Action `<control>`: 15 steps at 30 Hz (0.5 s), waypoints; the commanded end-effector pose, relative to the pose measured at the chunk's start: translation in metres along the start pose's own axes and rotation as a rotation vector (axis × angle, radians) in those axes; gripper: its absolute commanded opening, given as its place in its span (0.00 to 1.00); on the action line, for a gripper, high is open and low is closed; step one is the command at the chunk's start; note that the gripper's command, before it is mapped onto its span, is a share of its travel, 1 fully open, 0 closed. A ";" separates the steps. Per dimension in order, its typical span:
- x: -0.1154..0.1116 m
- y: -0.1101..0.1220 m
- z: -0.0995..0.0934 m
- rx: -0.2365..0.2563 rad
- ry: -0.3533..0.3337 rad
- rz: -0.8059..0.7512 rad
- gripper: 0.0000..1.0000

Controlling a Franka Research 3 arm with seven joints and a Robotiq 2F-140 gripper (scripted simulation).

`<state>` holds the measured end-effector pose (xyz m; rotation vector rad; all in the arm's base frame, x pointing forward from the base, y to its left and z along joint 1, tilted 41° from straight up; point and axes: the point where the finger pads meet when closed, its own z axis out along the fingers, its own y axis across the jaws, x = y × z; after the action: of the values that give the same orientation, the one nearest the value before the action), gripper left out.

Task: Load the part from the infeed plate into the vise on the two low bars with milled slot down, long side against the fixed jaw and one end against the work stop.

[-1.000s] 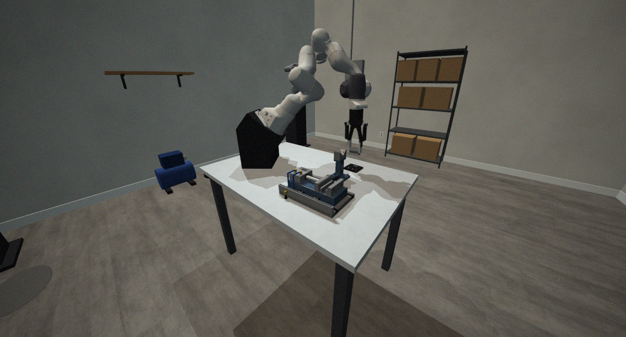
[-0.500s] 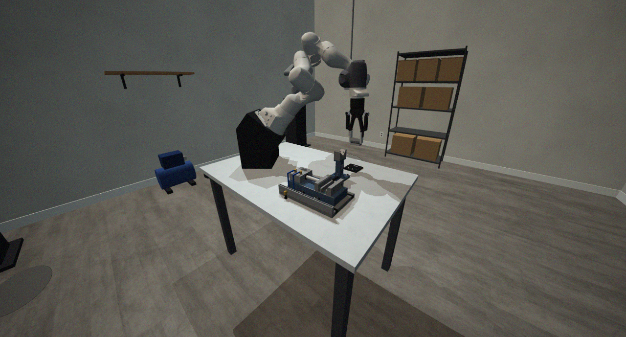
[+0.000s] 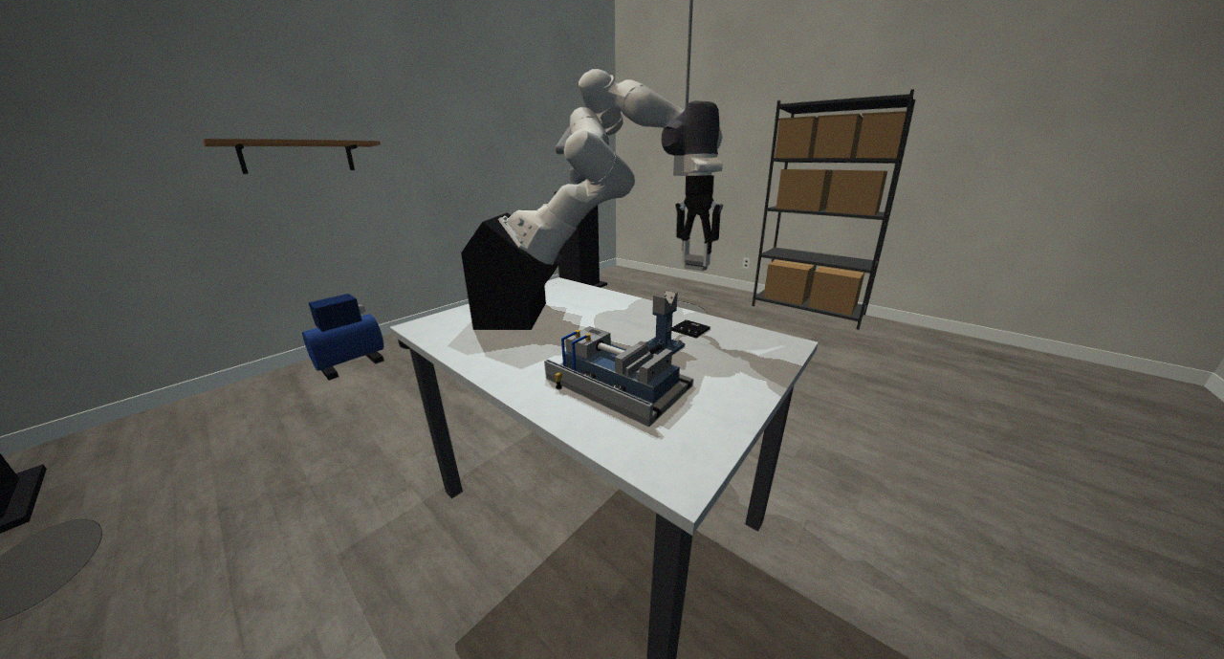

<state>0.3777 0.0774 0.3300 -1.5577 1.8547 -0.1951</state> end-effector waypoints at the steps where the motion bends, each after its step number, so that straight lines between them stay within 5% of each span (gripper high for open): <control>1: -0.001 0.008 -0.004 -0.026 0.001 0.030 0.00; 15: -0.001 0.008 -0.015 -0.026 0.001 0.030 0.00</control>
<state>0.3647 0.0730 0.3349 -1.5544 1.8814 -0.1700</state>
